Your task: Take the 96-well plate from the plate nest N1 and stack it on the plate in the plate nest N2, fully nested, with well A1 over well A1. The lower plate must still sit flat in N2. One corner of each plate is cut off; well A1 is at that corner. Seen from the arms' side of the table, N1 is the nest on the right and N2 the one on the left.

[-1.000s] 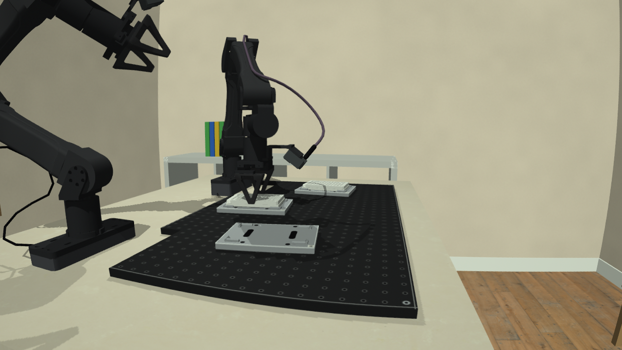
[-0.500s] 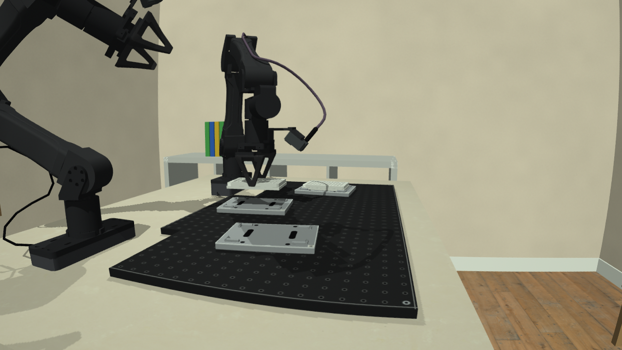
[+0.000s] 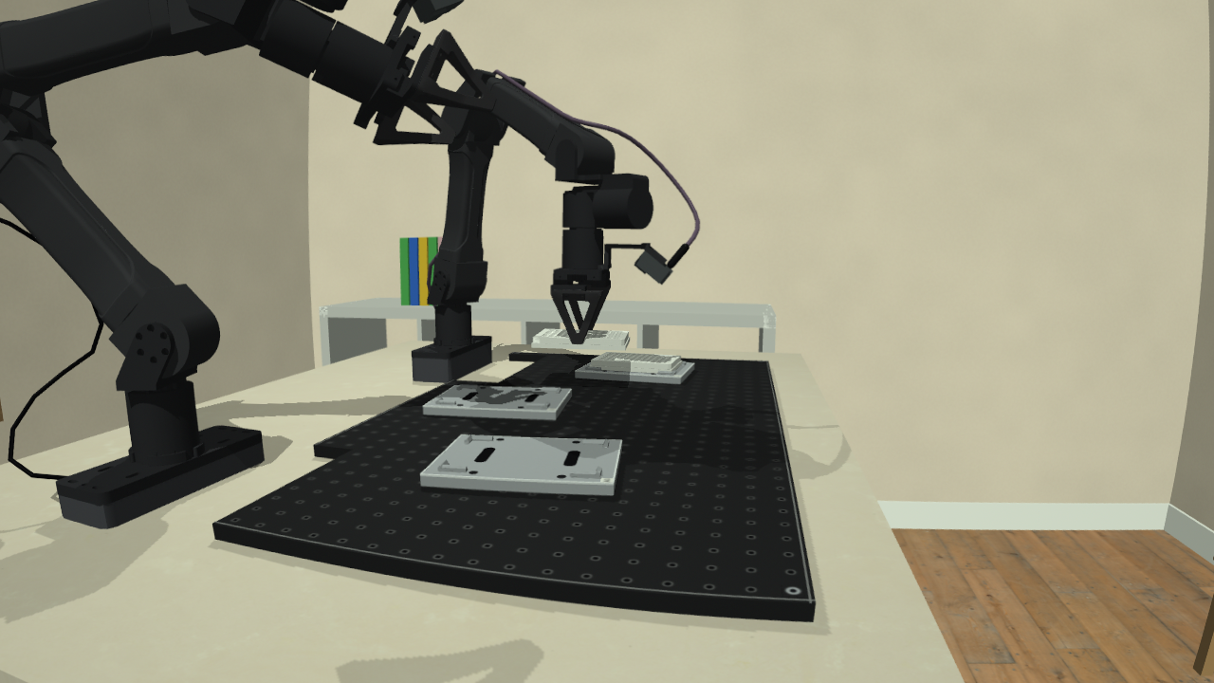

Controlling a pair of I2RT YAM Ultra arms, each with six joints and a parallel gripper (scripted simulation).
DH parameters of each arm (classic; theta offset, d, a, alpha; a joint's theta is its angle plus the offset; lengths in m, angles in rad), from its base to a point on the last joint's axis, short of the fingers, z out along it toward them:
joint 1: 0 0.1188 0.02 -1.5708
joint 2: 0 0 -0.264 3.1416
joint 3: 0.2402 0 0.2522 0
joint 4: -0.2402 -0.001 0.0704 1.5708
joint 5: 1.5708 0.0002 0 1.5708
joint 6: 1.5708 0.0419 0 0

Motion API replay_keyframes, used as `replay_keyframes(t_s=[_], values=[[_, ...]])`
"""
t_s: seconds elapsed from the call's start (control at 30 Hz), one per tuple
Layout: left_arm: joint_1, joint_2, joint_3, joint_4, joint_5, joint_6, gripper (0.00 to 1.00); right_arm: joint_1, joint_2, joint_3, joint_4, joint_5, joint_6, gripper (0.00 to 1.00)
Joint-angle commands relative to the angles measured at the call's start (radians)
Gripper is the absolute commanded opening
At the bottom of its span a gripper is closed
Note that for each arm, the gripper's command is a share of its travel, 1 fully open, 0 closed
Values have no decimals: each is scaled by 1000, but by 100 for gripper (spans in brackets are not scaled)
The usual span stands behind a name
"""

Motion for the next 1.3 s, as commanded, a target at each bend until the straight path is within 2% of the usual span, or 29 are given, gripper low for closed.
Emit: replay_keyframes(t_s=[0.0, 0.1, 0.17, 0.2, 0.4, 0.5, 0.87, 1.27], values=[[81, -24, 25, -22, -6, 168, 79, 97, 63, -50, 272, 140, 104, 100], [169, -14, 43, -28, -5, 242, 79, 214, 134, -104, 408, 221, 148, 100], [169, -14, 43, -28, -5, 242, 79, 214, 134, -104, 408, 221, 148, 100], [203, 4, 56, -33, 0, 273, 79, 292, 166, -135, 492, 276, 167, 100], [370, 45, 116, -48, 11, 392, 79, 574, 295, -266, 745, 405, 235, 100], [413, 66, 144, -55, 15, 414, 79, 687, 357, -311, 844, 453, 254, 100], [400, 63, 153, -59, -4, 609, 79, 714, 388, -320, 903, 480, 250, 100], [405, 64, 154, -55, -2, 603, 79, 708, 390, -319, 906, 482, 242, 100]])
